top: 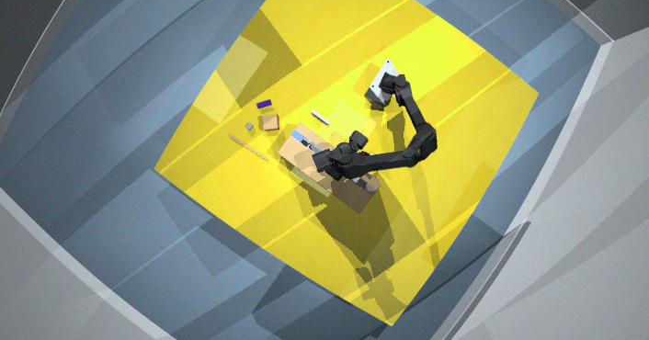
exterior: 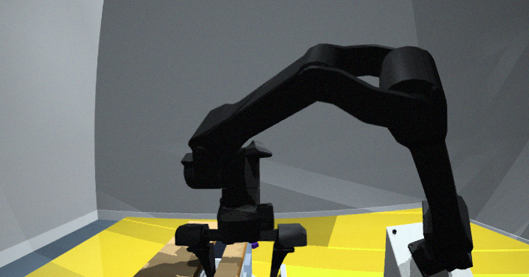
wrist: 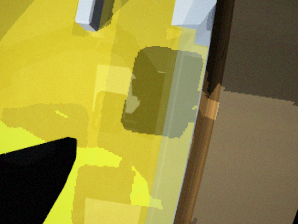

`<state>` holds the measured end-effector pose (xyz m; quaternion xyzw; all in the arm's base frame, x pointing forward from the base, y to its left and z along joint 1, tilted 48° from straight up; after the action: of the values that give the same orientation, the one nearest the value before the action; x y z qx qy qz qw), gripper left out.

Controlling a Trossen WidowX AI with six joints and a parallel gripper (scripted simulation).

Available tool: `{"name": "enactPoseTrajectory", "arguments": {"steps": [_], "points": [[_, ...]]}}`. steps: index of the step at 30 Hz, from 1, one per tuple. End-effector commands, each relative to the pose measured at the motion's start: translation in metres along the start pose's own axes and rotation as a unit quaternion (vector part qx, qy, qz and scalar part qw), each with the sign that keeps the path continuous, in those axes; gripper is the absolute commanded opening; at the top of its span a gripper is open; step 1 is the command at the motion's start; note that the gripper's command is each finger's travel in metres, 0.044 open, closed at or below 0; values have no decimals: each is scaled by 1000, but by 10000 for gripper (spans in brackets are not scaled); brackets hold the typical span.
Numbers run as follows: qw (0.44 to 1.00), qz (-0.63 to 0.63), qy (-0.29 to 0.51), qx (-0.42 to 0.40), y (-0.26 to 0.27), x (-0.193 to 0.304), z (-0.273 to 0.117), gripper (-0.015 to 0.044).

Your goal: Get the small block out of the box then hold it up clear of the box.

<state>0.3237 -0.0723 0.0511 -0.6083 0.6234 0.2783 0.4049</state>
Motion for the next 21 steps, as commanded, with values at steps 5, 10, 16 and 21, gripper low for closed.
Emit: {"name": "enactPoseTrajectory", "arguments": {"steps": [5,10,16,21], "points": [[1000,0,-1,2,-2,-9,2,400],[1000,0,-2,2,-3,-13,3,400],[1000,0,-1,2,-2,-5,1,400],[1000,0,-1,2,-2,-4,1,400]]}}
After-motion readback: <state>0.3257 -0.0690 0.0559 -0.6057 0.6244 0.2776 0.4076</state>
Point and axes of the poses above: the point midway between the two fingers, 35 mm back from their tips, its own z axis out along the fingers, its own y axis across the jaws, x = y × z, the point moved 2 cm from there along -z, back along the fingers, and after that the axes turned 12 degrees about -z, right-handed, at the moved point
